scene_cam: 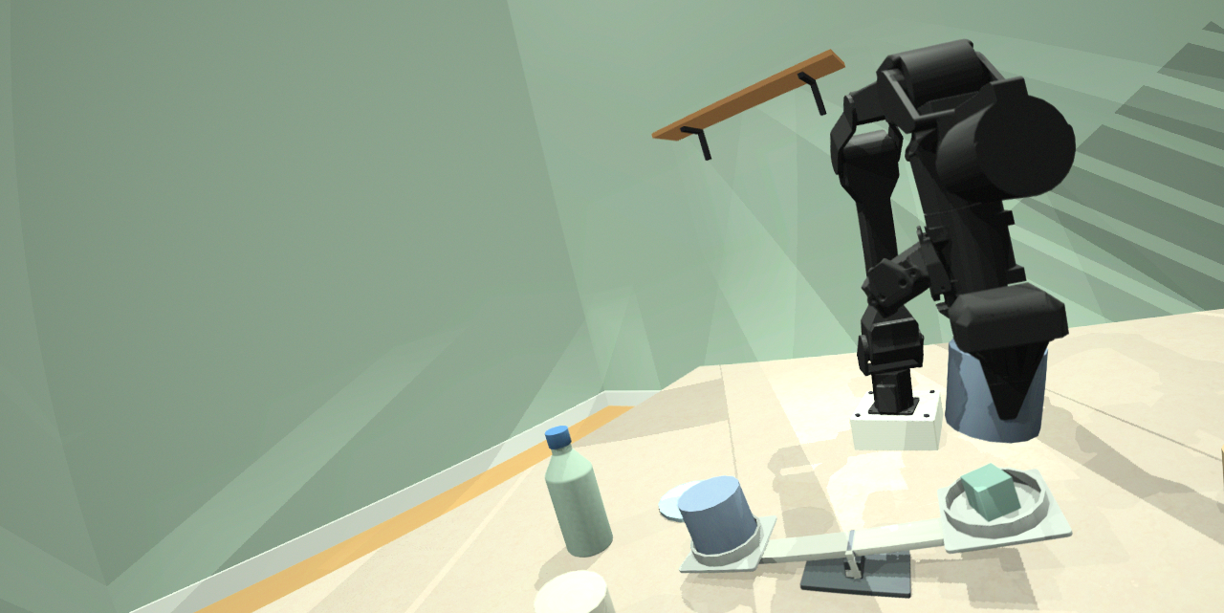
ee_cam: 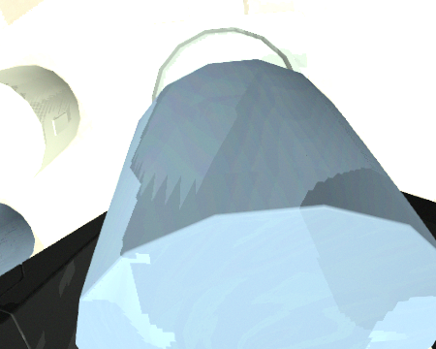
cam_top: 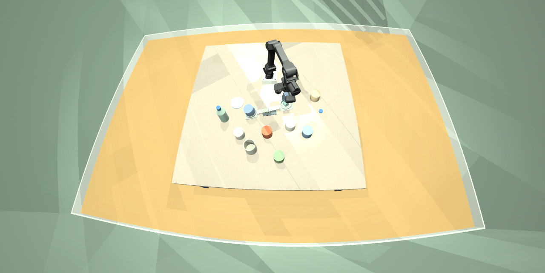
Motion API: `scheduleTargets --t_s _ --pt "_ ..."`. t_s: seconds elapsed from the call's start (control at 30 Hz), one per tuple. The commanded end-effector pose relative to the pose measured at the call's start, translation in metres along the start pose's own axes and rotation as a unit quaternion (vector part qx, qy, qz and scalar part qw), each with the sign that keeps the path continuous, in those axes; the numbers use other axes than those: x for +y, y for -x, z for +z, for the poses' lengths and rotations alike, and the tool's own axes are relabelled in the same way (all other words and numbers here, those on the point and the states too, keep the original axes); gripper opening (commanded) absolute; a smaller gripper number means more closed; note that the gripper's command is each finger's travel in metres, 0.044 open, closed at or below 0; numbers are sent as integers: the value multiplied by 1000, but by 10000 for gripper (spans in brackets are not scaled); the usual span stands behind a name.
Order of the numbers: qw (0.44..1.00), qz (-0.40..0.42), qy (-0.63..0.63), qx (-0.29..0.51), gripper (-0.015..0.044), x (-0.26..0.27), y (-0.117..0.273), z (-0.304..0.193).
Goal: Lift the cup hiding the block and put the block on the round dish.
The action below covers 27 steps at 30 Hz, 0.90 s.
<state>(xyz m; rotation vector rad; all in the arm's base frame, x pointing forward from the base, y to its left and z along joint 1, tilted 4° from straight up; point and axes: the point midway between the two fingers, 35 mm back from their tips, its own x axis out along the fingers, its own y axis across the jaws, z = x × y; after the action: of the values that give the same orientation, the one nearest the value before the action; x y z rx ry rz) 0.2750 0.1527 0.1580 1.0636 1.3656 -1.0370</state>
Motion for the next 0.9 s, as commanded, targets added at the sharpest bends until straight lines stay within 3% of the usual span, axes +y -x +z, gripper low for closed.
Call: scheduleTargets --t_s 0.0,0.87 --pt "1000 1 0 0 0 0 0 0" --pt "1000 1 0 1 0 -1 -12 -15"
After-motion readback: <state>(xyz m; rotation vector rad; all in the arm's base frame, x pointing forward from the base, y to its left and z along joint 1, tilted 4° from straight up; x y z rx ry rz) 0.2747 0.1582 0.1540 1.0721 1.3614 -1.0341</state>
